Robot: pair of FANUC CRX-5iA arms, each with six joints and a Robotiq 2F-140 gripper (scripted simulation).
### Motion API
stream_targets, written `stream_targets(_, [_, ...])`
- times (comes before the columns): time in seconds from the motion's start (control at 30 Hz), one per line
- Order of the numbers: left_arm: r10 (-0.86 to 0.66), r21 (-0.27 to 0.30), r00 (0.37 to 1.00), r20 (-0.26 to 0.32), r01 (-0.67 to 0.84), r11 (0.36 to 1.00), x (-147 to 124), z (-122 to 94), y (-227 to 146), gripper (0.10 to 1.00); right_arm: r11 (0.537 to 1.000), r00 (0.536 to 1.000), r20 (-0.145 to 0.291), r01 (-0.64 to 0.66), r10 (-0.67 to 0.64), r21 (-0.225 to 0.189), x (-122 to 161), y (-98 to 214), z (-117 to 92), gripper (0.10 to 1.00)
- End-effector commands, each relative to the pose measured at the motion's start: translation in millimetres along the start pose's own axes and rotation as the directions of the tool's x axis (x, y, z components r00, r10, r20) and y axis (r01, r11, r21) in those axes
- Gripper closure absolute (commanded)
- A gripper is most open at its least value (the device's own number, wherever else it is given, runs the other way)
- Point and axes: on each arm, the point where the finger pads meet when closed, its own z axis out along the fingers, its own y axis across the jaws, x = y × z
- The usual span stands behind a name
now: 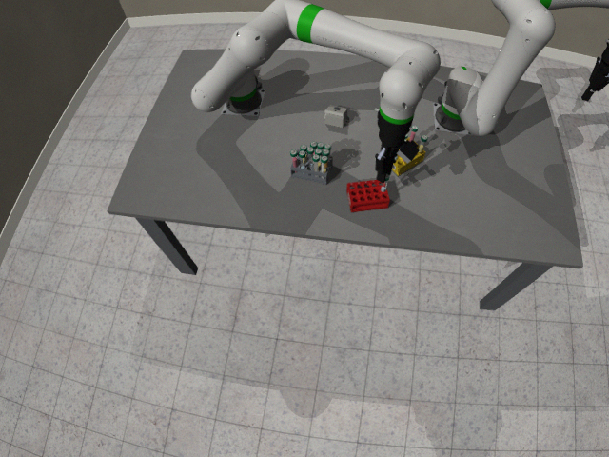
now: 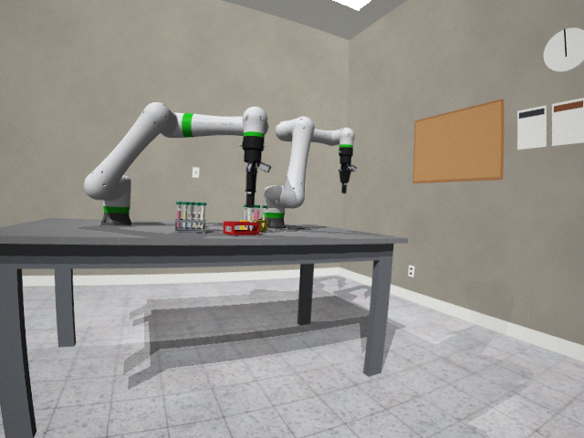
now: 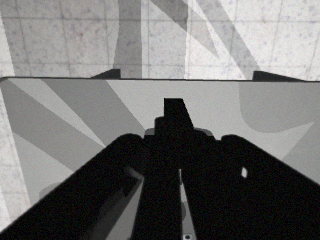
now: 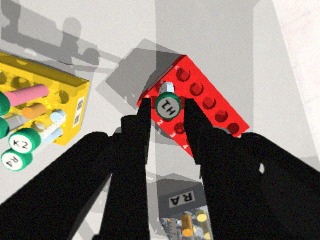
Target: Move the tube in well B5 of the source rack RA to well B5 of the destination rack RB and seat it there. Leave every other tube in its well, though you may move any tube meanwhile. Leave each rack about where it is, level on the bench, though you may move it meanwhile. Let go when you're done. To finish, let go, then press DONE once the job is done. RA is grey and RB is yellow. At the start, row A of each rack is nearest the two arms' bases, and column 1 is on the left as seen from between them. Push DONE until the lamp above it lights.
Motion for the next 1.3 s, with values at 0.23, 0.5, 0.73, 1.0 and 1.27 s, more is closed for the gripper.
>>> stream_targets(0.23, [0.000,0.000,1.000,-0.002,0.000,1.000,0.3,-0.9,0.1,0.999,1.000,1.000,-0.002,0.000,0.000,0.000,0.4,0.2,-1.1,0.999])
stream_targets(0.5, [0.000,0.000,1.000,-0.002,0.000,1.000,0.3,-0.9,0.1,0.999,1.000,1.000,-0.002,0.000,0.000,0.000,0.4,0.2,-1.1,0.999])
stream_targets(0.73, [0.000,0.000,1.000,-0.002,0.000,1.000,0.3,-0.9,0.1,0.999,1.000,1.000,-0.002,0.000,0.000,0.000,0.4,0.2,-1.1,0.999])
stream_targets(1.0, [0.000,0.000,1.000,-0.002,0.000,1.000,0.3,-0.9,0.1,0.999,1.000,1.000,-0.002,0.000,0.000,0.000,0.4,0.2,-1.1,0.999])
stream_targets(1.27, [0.000,0.000,1.000,-0.002,0.000,1.000,0.3,-0.9,0.1,0.999,1.000,1.000,-0.003,0.000,0.000,-0.001,0.3,0.2,-3.6,0.999])
